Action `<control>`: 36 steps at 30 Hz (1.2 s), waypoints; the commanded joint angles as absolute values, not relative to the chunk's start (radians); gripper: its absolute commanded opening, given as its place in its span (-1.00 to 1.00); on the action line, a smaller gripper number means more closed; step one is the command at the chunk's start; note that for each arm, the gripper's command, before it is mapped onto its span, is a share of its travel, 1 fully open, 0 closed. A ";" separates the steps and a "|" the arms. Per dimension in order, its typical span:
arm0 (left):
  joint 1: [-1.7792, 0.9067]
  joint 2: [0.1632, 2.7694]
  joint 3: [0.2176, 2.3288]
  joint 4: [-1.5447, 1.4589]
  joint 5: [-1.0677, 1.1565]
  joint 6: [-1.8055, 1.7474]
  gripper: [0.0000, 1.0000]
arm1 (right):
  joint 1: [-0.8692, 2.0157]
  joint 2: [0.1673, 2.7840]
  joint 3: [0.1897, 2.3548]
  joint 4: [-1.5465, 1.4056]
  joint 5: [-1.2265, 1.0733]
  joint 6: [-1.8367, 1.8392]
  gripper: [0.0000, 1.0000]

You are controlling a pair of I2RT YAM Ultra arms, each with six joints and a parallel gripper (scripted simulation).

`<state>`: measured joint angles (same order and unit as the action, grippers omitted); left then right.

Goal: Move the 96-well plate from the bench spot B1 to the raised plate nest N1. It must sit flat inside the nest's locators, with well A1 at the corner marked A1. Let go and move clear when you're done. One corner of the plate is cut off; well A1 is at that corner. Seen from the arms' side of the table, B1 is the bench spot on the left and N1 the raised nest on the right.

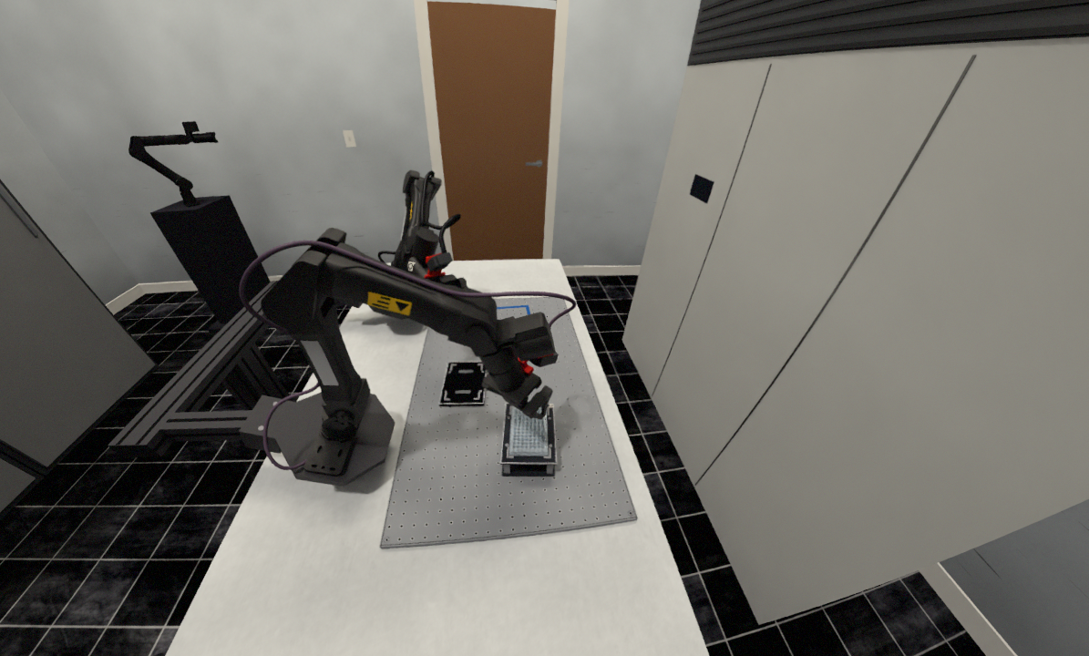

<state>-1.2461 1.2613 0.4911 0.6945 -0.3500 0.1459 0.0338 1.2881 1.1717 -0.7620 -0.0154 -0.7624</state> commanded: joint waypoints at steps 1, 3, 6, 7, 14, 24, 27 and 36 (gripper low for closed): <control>-1.258 1.266 0.495 0.723 -0.355 0.153 1.00 | 0.037 1.208 1.103 -0.618 -0.008 -0.592 1.00; -1.258 1.266 0.495 0.723 -0.355 0.153 1.00 | 0.041 1.176 1.054 -0.569 0.007 -0.525 1.00; -1.258 1.266 0.495 0.723 -0.355 0.153 1.00 | 0.051 1.131 0.986 -0.500 0.034 -0.426 1.00; -1.258 1.266 0.495 0.723 -0.355 0.153 1.00 | 0.055 1.117 0.965 -0.478 0.045 -0.394 1.00; -1.258 1.266 0.495 0.723 -0.355 0.153 1.00 | 0.091 1.044 0.847 -0.353 0.129 -0.203 1.00; -1.258 1.266 0.495 0.723 -0.355 0.153 1.00 | 0.161 1.006 0.750 -0.281 0.227 -0.100 1.00; -1.258 1.266 0.495 0.723 -0.355 0.153 1.00 | 0.163 1.005 0.759 -0.281 0.229 -0.102 1.00; -1.258 1.266 0.495 0.723 -0.355 0.153 1.00 | 0.158 1.015 0.759 -0.279 0.232 -0.102 1.00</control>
<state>-1.2461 1.2613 0.4911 0.6945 -0.3500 0.1459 0.1551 1.0401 0.7544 -0.3069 0.2207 -0.1116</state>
